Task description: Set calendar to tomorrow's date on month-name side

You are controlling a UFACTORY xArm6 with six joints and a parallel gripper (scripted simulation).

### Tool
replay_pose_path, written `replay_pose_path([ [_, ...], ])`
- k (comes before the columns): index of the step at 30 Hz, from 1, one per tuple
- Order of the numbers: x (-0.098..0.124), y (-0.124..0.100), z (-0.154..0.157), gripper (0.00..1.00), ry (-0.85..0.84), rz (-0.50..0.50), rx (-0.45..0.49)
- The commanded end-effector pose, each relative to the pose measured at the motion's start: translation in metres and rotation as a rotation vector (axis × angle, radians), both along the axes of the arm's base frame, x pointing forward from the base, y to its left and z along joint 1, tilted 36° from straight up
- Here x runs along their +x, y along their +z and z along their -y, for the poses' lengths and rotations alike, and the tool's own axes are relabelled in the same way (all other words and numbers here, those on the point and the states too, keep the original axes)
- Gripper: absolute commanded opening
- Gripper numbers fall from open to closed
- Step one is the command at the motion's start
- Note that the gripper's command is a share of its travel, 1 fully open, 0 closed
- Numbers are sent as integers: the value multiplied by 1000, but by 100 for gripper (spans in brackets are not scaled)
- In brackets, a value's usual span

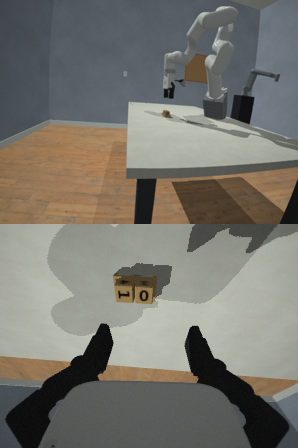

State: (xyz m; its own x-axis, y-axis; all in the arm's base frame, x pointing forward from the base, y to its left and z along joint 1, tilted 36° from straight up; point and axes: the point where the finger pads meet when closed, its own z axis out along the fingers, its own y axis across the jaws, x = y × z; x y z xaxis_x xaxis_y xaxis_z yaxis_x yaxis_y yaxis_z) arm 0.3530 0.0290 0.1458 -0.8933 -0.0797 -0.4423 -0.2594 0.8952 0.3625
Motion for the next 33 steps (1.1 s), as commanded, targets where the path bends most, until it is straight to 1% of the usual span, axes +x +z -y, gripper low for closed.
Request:
replay_pose_path([
  [1,-4,-5,24,100,-59,21,17],
  [19,-4,-6,26,100,-67,21,18],
  [21,-7,-12,30,100,-126,-12,47],
  [22,-10,-18,35,100,-194,-50,79],
  [29,-19,-35,46,100,-371,-147,165],
  [32,-20,-37,48,100,-395,-160,176],
  [33,-24,-44,52,100,-468,-199,211],
])
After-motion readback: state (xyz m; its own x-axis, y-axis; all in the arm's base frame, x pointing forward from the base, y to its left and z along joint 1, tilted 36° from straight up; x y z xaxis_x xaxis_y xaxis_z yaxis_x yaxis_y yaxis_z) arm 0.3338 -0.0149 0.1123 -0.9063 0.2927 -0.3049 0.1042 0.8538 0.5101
